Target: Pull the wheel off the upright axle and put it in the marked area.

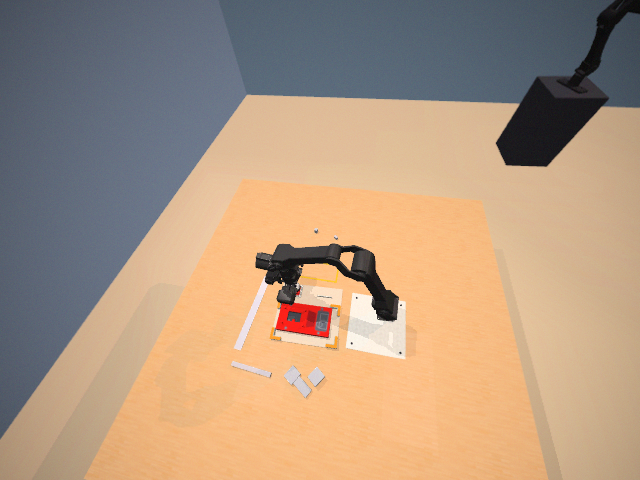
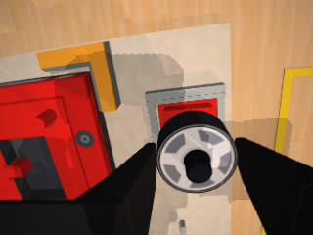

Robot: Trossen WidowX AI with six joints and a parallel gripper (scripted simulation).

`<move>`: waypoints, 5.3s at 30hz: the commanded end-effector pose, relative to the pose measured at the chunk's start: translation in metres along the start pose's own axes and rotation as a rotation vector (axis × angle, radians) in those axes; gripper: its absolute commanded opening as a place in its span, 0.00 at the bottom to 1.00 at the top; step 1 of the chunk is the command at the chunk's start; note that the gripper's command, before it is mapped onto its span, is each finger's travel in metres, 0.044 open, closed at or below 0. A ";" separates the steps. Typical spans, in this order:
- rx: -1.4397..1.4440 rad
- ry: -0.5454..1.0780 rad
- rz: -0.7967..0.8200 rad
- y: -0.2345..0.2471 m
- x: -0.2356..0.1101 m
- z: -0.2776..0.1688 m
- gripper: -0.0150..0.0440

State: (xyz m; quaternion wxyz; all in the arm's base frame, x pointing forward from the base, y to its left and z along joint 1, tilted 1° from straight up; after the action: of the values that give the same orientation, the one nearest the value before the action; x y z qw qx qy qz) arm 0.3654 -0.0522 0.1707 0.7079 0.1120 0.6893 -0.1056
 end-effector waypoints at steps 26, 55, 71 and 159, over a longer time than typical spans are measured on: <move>0.000 0.000 0.000 0.000 -0.012 0.001 0.25; 0.001 0.003 0.001 0.000 -0.022 0.001 0.25; 0.001 0.004 0.002 0.000 -0.027 0.001 0.25; 0.001 0.009 -0.010 -0.120 0.038 -0.038 0.25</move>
State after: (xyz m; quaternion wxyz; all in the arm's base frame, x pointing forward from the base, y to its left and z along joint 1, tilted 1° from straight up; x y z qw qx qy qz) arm 0.2961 -0.1555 0.1384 0.7059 0.1111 0.6910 -0.1095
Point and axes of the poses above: the point midway between the two fingers, 35 mm back from their tips, its own x axis out along the fingers, its own y axis across the jaws, z = x × y, the point moved 9 cm from there along -x, back along the fingers, and after that the axes turned 14 degrees about x, right-handed, at the moved point
